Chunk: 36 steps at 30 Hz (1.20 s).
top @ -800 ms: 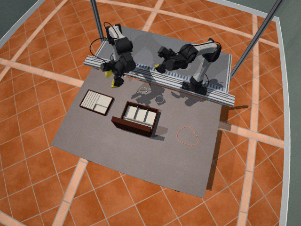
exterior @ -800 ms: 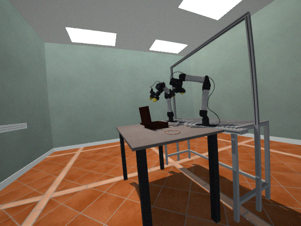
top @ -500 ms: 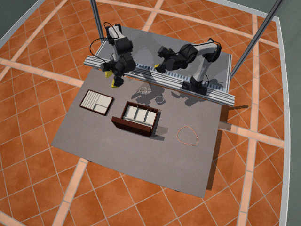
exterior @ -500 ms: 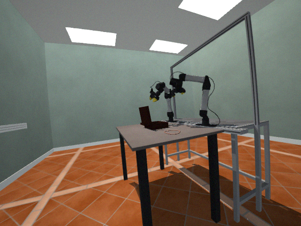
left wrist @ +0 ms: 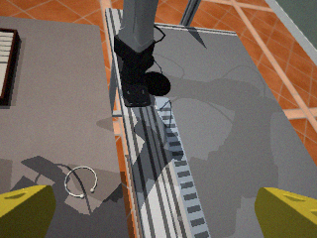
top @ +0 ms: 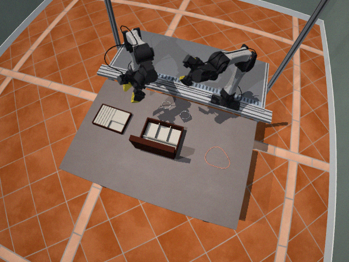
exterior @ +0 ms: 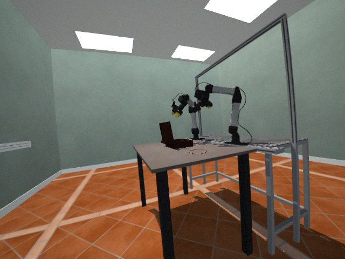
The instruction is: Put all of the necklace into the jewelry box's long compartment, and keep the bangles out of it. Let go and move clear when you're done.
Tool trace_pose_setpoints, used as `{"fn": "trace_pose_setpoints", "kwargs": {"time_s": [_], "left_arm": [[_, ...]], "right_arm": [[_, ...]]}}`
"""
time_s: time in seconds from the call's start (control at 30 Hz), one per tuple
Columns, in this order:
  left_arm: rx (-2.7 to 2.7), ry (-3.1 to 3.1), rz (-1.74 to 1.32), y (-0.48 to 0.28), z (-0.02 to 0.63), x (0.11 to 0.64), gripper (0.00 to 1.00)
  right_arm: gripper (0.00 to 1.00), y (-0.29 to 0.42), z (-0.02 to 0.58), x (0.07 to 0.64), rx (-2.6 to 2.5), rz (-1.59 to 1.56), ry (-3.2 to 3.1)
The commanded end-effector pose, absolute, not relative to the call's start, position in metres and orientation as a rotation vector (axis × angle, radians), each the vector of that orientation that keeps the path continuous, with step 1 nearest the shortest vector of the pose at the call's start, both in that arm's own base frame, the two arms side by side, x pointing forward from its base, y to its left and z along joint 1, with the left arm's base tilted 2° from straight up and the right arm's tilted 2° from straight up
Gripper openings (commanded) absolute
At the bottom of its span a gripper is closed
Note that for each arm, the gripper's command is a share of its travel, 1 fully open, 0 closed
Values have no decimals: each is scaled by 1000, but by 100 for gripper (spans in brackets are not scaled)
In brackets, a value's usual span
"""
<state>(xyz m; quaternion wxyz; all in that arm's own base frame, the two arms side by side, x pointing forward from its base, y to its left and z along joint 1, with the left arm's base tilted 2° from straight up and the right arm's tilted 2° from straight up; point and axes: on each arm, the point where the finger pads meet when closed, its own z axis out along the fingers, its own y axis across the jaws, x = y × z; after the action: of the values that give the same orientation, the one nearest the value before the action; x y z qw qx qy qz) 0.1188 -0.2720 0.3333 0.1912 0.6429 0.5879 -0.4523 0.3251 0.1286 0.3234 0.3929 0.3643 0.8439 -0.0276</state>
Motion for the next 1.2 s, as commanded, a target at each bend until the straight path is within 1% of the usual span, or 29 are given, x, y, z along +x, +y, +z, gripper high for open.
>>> {"fn": "trace_pose_setpoints", "kwargs": {"time_s": [0.0,0.2,0.33,0.53,0.8,0.87,1.17], "left_arm": [[1744,1717,-1199,-262,330,128,100],[1521,1988,-1030,-220,300,156,100],[1448,2059,-978,-208,291,164,100],[1120,2309,-751,-155,256,199,100],[750,2509,-515,-99,220,232,100],[750,2509,-515,-99,220,232,100],[370,2645,-272,-46,182,265,100]], "right_arm": [[100,148,311,332,822,-10,2257],[100,204,289,342,447,186,2488],[100,217,290,342,339,253,2513],[100,265,274,348,-64,441,2574],[100,311,274,346,-522,664,2473],[100,311,274,346,-522,664,2473],[100,357,286,337,-1038,896,2134]]}}
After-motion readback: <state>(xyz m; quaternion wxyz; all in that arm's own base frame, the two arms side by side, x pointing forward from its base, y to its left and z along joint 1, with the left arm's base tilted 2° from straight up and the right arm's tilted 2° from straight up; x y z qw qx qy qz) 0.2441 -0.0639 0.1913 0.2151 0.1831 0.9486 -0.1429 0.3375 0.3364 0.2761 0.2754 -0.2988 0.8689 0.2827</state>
